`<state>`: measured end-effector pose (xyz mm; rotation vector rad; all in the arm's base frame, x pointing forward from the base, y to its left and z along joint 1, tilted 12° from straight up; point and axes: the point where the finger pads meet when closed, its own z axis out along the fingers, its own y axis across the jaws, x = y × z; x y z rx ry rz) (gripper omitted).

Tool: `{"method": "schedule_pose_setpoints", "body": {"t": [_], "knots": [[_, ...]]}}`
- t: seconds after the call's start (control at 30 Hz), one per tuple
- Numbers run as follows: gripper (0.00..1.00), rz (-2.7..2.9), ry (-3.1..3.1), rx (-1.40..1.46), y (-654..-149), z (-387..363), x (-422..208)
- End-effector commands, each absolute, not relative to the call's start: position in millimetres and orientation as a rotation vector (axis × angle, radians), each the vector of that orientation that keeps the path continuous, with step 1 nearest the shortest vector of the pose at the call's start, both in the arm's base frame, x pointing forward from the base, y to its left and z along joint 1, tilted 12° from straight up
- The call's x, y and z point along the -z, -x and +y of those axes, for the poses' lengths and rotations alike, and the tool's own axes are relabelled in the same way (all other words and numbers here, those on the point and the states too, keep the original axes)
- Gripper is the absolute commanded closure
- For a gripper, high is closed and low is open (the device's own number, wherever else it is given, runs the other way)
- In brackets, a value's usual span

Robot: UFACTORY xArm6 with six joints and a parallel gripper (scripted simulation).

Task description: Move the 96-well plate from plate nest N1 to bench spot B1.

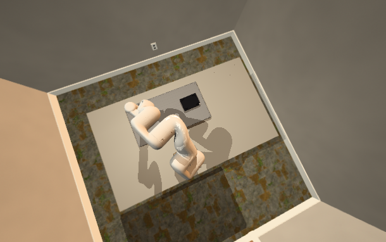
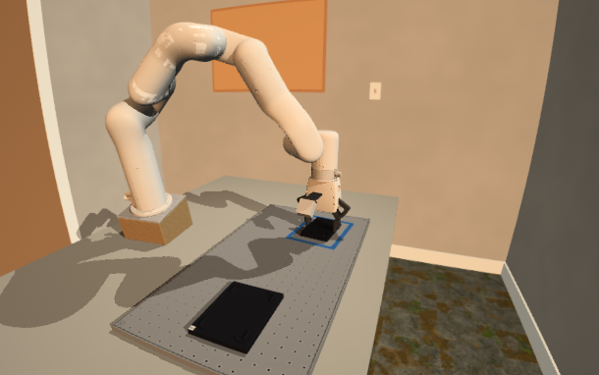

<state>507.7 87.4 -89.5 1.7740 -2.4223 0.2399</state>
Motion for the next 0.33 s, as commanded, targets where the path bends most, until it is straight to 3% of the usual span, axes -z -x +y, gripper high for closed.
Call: {"method": "schedule_pose_setpoints", "body": {"t": [0.0, 0.3], "knots": [[0.00, -2.426, -1.777, -0.243, -509.5, 88.1, 87.8], [0.00, -2.425, -1.776, -0.243, -509.6, 90.8, 74.8]]}}
